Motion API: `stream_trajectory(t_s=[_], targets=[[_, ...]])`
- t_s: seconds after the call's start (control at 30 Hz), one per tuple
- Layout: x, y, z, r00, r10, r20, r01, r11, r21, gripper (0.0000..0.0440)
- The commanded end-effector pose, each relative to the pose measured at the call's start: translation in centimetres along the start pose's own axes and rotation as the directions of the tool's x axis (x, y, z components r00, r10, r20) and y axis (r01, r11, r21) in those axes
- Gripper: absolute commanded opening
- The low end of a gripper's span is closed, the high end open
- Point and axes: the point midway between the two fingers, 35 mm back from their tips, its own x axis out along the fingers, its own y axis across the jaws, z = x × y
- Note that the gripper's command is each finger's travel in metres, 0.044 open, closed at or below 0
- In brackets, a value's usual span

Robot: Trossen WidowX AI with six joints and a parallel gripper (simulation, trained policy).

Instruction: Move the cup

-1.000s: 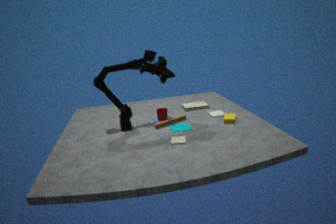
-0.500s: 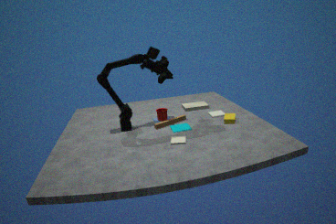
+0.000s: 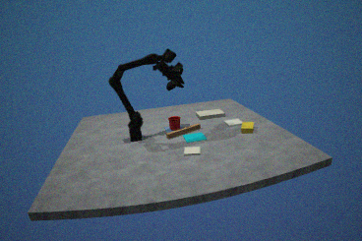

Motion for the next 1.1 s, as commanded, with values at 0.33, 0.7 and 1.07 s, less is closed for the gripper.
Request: stream_trajectory(t_s=[0.33, 0.7, 1.07], targets=[[0.6, -0.9, -1.8, 0.979, -0.139, -0.148, 0.158, 0.98, 0.12, 0.0119], [1.7, -3.0, -3.3, 0.928, -0.278, -0.249, 0.319, 0.937, 0.142, 0.0136], [2.6, -5.5, -4.7, 0.848, -0.404, -0.343, 0.469, 0.874, 0.13, 0.0137]])
